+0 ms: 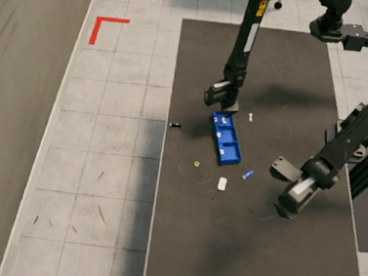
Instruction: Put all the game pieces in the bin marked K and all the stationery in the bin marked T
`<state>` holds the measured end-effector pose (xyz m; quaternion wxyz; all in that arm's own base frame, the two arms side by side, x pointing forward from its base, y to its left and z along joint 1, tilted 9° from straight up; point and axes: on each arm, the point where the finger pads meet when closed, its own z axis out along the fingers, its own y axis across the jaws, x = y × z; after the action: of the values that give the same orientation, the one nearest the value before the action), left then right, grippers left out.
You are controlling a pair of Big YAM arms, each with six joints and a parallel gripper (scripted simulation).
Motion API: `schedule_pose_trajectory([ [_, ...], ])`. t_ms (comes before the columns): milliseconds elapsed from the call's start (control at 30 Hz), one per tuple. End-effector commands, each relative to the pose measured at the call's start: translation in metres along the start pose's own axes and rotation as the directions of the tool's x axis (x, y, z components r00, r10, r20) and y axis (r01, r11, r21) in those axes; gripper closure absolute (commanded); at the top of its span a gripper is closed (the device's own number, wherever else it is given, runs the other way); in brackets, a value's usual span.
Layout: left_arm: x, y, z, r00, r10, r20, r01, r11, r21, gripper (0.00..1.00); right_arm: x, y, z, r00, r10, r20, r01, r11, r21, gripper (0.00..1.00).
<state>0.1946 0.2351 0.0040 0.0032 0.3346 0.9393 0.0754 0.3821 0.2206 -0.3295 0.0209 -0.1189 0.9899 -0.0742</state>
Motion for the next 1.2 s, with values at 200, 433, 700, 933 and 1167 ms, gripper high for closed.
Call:
schedule_pose_trajectory([
  [200, 0.003, -0.003, -0.005, 1.0, 0.0, -0.001, 0.0, 1.0, -0.003, 0.0, 0.001, 0.018, 0.004, 0.997, -0.077, -0.004, 0.077, 0.997, 0.0, 0.61],
  [433, 0.003, -0.003, -0.005, 1.0, 0.0, -0.001, 0.0, 1.0, -0.003, 0.0, -0.012, 0.077, 0.002, 0.953, -0.302, 0.001, 0.302, 0.953, -0.002, 0.61],
  [700, 0.003, -0.003, -0.005, 1.0, 0.0, -0.001, 0.0, 1.0, -0.003, 0.0, -0.024, 0.125, 0.0, 0.846, -0.532, 0.024, 0.533, 0.846, -0.002, 0.61],
  [933, 0.003, -0.003, -0.005, 1.0, 0.0, -0.001, 0.0, 1.0, -0.003, 0.0, -0.035, 0.187, -0.003, 0.724, -0.689, 0.037, 0.69, 0.724, 0.003, 0.61],
  [1167, 0.003, -0.003, -0.005, 1.0, 0.0, -0.001, 0.0, 1.0, -0.003, 0.0, -0.045, 0.237, -0.006, 0.599, -0.8, 0.035, 0.8, 0.6, 0.007, 0.61],
])
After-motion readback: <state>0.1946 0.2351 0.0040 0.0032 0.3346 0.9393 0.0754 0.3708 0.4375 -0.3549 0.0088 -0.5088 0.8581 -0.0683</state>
